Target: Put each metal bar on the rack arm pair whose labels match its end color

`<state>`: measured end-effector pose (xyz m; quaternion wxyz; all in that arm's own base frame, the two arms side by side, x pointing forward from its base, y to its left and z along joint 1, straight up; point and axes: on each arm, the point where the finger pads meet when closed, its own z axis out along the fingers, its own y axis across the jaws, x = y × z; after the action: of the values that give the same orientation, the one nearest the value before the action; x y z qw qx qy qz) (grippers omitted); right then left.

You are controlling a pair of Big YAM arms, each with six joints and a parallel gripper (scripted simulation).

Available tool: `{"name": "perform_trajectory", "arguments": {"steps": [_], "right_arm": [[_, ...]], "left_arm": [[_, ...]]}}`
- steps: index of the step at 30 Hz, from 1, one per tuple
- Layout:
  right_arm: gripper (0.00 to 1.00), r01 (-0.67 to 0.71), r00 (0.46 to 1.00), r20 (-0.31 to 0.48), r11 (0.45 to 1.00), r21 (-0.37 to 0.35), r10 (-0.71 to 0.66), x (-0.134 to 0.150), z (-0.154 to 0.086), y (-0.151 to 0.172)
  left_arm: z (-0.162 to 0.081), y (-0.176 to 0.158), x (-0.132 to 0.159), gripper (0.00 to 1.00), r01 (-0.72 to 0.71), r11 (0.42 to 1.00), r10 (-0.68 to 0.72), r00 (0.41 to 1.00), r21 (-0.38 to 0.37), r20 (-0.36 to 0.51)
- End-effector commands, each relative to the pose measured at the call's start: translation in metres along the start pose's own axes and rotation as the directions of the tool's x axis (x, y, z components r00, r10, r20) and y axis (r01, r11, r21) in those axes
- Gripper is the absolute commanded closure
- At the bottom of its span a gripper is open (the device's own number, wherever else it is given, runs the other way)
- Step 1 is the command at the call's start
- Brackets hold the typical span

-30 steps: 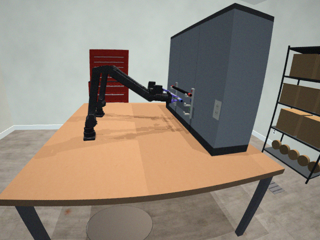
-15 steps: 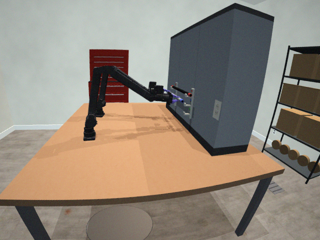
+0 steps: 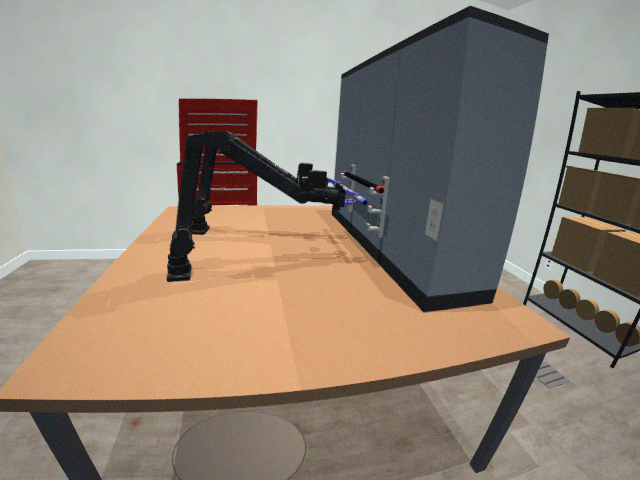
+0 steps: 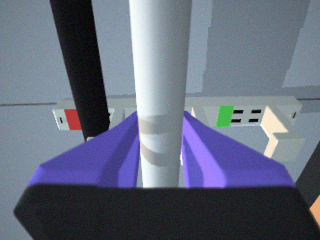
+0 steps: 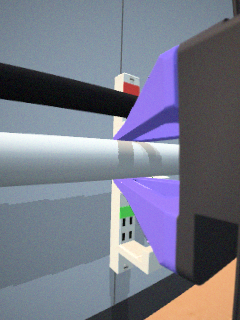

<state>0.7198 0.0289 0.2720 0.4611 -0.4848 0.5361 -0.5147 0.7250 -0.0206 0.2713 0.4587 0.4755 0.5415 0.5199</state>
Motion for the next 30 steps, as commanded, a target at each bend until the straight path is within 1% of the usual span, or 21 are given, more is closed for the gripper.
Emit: {"name": "perform_trajectory", "arguments": {"steps": [1, 25, 30], "right_arm": [[1.0, -0.021, 1.0, -0.012, 0.996, 0.09, 0.022, 0.0067, 0.0247, -0.0539], [1.0, -0.021, 1.0, -0.012, 0.996, 0.09, 0.022, 0.0068, 0.0281, -0.0547], [1.0, -0.021, 1.0, -0.012, 0.996, 0.09, 0.022, 0.007, 0.0328, -0.0548]], "left_arm": [[0.0168, 0.0571, 0.0096, 1.0, 0.012, 0.995, -0.014, 1.0, -0.095, -0.016], [0.018, 0.0587, 0.0095, 1.0, 0.012, 0.995, -0.014, 1.0, -0.095, -0.016], [0.0225, 0.0589, 0.0093, 1.0, 0.012, 0.995, -0.014, 1.0, -0.095, -0.016]]}}
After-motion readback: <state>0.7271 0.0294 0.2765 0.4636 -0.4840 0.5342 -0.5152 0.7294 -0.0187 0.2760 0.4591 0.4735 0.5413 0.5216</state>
